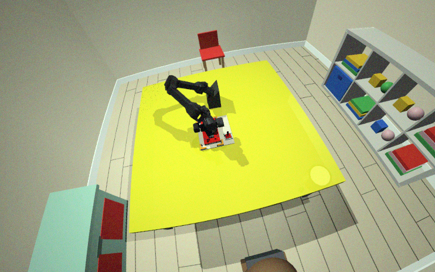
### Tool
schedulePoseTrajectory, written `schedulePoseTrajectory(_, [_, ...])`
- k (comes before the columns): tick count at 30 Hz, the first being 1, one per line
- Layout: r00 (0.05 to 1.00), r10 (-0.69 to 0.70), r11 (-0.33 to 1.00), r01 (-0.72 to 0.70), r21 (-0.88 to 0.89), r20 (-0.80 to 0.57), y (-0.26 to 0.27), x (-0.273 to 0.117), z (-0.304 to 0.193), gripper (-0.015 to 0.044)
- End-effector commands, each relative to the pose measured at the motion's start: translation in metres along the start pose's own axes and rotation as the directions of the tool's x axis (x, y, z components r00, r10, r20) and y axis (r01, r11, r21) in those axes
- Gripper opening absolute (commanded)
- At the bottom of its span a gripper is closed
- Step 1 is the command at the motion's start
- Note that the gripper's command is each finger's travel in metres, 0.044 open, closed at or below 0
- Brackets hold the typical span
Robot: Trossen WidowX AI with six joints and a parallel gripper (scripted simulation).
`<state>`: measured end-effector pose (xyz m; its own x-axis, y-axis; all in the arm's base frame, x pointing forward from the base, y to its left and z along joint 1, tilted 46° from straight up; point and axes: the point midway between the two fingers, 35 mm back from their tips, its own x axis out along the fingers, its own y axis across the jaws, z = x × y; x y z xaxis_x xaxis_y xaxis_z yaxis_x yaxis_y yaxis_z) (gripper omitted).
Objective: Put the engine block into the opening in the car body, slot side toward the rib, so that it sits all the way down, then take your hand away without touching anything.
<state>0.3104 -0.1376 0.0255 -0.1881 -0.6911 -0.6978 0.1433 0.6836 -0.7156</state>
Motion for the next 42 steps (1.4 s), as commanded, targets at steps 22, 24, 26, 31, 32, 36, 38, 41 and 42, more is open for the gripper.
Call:
schedulePoseTrajectory(22, [1.000, -0.005, 1.000, 0.005, -0.006, 0.002, -0.0007, 0.0032, 0.0006, 0.0159])
schedulePoseTrajectory(24, [1.000, -0.005, 1.000, 0.005, -0.006, 0.002, -0.0007, 0.0035, 0.0006, 0.0159])
schedulePoseTrajectory(26, [1.000, -0.005, 1.000, 0.005, -0.006, 0.002, -0.0007, 0.0038, 0.0006, 0.0159])
schedulePoseTrajectory(31, [1.000, -0.005, 1.000, 0.005, -0.006, 0.002, -0.0007, 0.0044, 0.0006, 0.0159])
schedulePoseTrajectory(32, [1.000, -0.005, 1.000, 0.005, -0.006, 0.002, -0.0008, 0.0046, 0.0006, 0.0159])
schedulePoseTrajectory(36, [1.000, -0.005, 1.000, 0.005, -0.006, 0.002, -0.0008, 0.0051, 0.0006, 0.0159])
schedulePoseTrajectory(38, [1.000, -0.005, 1.000, 0.005, -0.006, 0.002, -0.0008, 0.0053, 0.0006, 0.0159])
schedulePoseTrajectory(41, [1.000, -0.005, 1.000, 0.005, -0.006, 0.002, -0.0008, 0.0057, 0.0006, 0.0159])
schedulePoseTrajectory(42, [1.000, -0.005, 1.000, 0.005, -0.006, 0.002, -0.0008, 0.0059, 0.0006, 0.0159])
